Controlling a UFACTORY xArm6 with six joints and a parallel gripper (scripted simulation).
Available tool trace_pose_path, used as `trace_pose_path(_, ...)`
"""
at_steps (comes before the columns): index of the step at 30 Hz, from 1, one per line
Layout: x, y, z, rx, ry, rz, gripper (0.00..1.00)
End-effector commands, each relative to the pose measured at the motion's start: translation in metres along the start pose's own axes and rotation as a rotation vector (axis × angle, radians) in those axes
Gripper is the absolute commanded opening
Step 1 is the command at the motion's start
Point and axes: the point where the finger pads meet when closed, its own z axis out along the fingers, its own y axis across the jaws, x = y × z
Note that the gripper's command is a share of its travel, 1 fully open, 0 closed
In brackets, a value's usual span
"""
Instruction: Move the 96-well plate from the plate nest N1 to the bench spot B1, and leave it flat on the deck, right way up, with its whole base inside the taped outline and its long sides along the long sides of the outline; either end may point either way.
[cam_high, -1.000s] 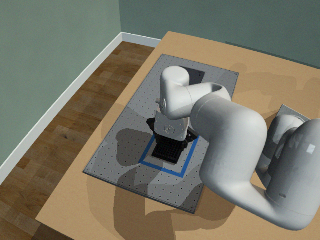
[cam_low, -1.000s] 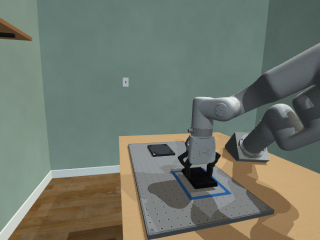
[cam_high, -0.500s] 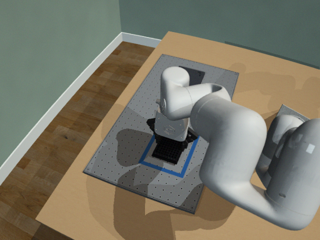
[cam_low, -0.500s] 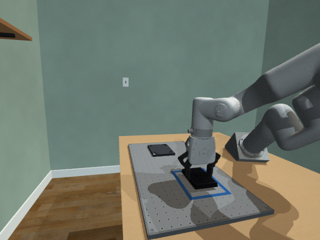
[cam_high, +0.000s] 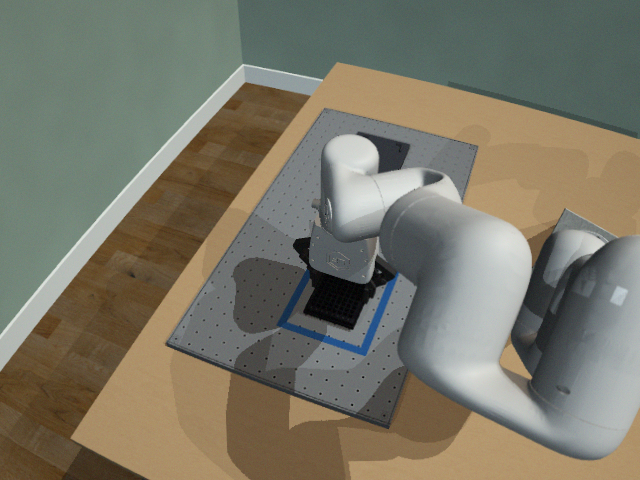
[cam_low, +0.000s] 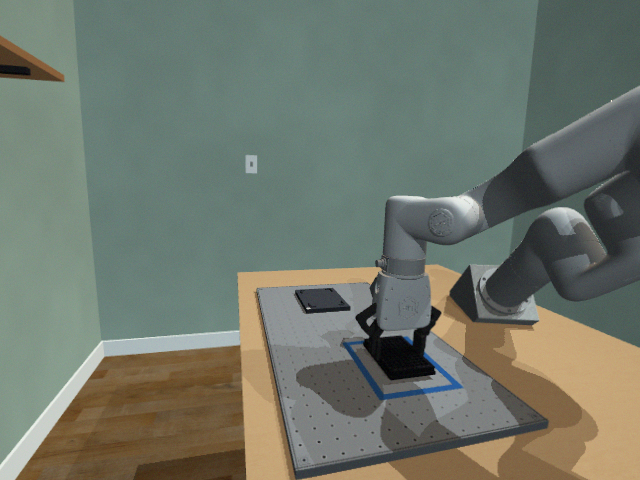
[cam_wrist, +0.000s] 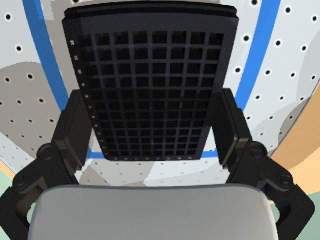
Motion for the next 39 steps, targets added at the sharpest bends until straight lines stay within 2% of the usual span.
trace_pose_path(1, -0.0001, -0.0009, -0.0001, 0.002, 0.001, -0.001, 0.00)
trace_pose_path(39, -0.0001, -0.0009, 0.0056, 0.002, 0.001, -0.001, 0.00)
